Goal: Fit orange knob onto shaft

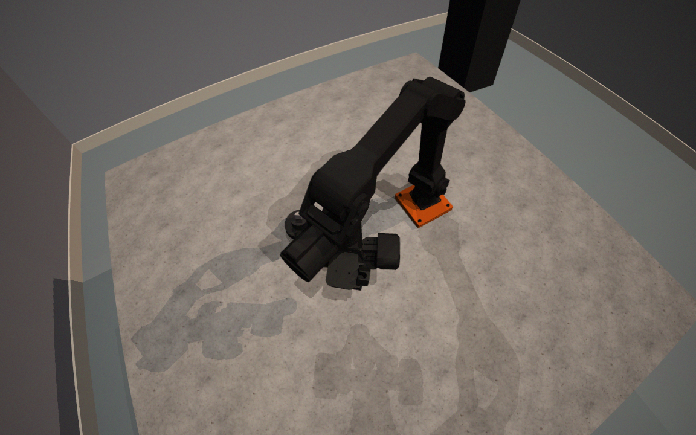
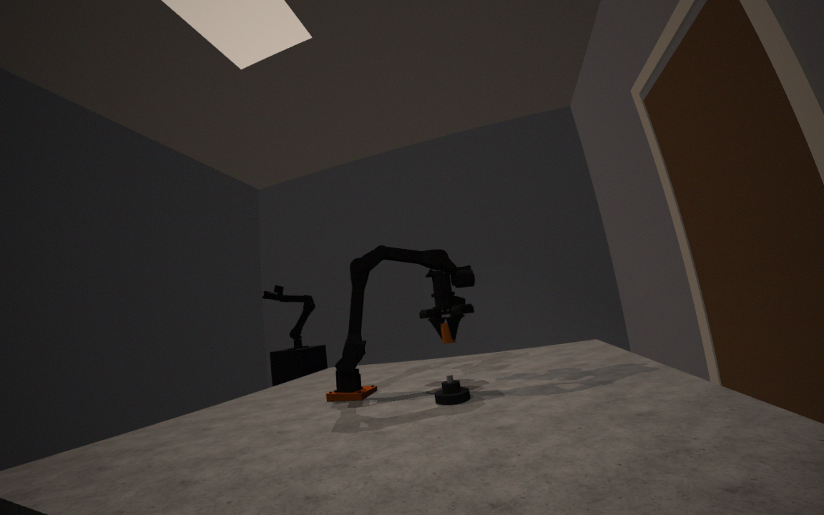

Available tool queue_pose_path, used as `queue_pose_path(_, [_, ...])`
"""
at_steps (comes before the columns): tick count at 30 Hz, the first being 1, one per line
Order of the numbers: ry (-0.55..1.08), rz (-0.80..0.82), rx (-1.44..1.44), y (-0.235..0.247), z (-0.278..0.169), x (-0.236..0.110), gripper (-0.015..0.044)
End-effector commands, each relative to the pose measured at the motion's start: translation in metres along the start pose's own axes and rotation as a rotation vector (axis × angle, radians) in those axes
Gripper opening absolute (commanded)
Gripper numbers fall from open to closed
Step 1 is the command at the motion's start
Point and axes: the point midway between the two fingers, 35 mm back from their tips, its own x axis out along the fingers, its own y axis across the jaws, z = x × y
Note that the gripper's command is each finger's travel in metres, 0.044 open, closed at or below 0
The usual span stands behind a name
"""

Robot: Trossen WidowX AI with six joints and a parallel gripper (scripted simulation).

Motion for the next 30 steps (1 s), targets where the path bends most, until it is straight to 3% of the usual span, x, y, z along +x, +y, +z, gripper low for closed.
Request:
queue_pose_path(1, [-0.015,-0.008,-0.003,0.002,-0.003,-0.022,0.0000])
queue_pose_path(10, [-0.009,-0.059,-0.001,0.004,-0.004,-0.023,0.0000])
queue_pose_path(30, [-0.005,-0.489,0.002,0.021,-0.019,-0.063,0.0000])
